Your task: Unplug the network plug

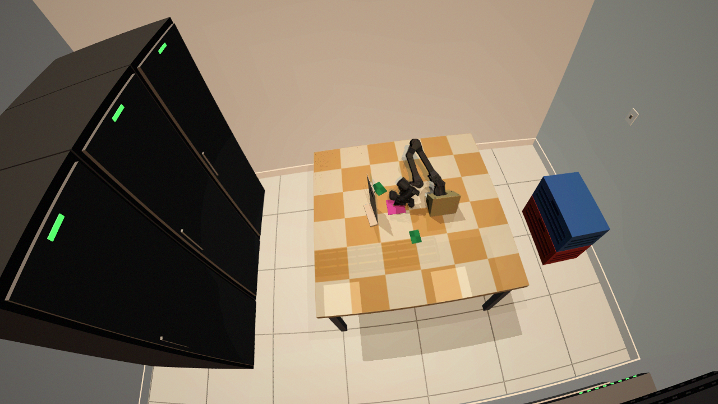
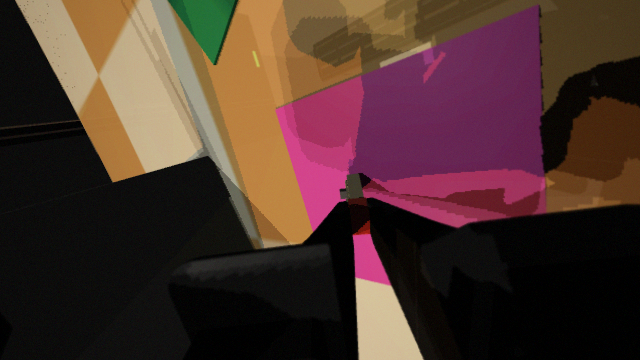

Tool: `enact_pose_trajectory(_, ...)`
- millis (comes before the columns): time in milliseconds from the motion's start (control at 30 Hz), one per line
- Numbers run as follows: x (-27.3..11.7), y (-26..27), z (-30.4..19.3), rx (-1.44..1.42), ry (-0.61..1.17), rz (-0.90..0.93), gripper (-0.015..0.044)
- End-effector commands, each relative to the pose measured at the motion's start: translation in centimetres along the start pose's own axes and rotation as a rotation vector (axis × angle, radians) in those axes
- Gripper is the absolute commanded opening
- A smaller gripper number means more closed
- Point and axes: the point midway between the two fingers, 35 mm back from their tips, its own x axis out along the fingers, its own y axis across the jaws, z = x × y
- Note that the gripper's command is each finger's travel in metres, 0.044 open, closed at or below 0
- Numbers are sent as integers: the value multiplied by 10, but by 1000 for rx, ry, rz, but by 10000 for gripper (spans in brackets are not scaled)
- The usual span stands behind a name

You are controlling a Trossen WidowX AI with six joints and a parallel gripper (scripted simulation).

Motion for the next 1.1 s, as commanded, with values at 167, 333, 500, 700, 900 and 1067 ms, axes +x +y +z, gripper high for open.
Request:
enact_pose_trajectory(167,1,-1,0,0,0,0,0)
enact_pose_trajectory(333,1,-1,0,0,0,0,52)
enact_pose_trajectory(500,1,-1,0,0,0,0,156)
enact_pose_trajectory(700,0,-1,0,0,0,-1,156)
enact_pose_trajectory(900,-5,0,0,0,2,-2,156)
enact_pose_trajectory(1067,-9,0,0,-1,2,-2,156)
